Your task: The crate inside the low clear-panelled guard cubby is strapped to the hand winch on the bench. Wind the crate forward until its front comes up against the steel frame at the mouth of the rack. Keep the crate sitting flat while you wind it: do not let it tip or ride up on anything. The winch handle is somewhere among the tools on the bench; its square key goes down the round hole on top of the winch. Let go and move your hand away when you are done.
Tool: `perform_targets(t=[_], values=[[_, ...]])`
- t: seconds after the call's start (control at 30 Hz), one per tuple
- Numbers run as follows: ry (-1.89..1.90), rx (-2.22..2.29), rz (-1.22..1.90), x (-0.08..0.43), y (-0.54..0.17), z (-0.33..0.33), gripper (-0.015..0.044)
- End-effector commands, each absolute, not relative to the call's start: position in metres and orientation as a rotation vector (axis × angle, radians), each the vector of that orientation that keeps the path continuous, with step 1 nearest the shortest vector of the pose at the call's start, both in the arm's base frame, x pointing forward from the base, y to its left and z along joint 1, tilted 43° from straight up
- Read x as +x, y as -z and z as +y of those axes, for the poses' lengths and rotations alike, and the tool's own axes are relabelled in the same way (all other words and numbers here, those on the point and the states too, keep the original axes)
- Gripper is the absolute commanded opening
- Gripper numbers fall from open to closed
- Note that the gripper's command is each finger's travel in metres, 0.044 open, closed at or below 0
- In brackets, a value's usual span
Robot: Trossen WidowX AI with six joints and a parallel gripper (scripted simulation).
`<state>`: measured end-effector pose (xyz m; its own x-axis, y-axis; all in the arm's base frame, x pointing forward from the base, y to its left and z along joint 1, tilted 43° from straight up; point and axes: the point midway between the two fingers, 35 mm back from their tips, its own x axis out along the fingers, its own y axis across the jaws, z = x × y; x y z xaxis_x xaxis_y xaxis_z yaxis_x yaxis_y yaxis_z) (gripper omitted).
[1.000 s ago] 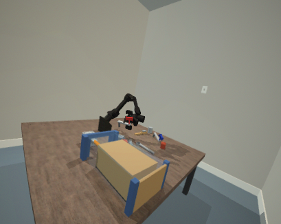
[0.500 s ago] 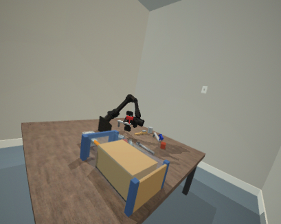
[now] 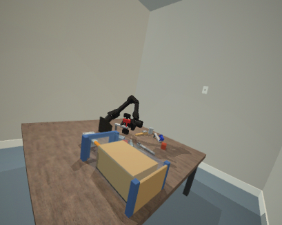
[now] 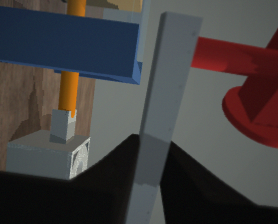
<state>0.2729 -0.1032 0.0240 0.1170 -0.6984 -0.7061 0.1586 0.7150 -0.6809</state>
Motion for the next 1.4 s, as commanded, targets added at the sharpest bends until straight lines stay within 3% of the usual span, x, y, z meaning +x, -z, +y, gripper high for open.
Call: perform_targets(t=[0.0,0.63,1.37], values=[[0.668,-0.5,1.329,0.27,-0.011,-0.116,0.0],[0.661,-0.479,1.337,0.25,0.06,-0.177,0.0],[0.702,-0.543,1.32,0.183,0.104,-0.231,0.0]])
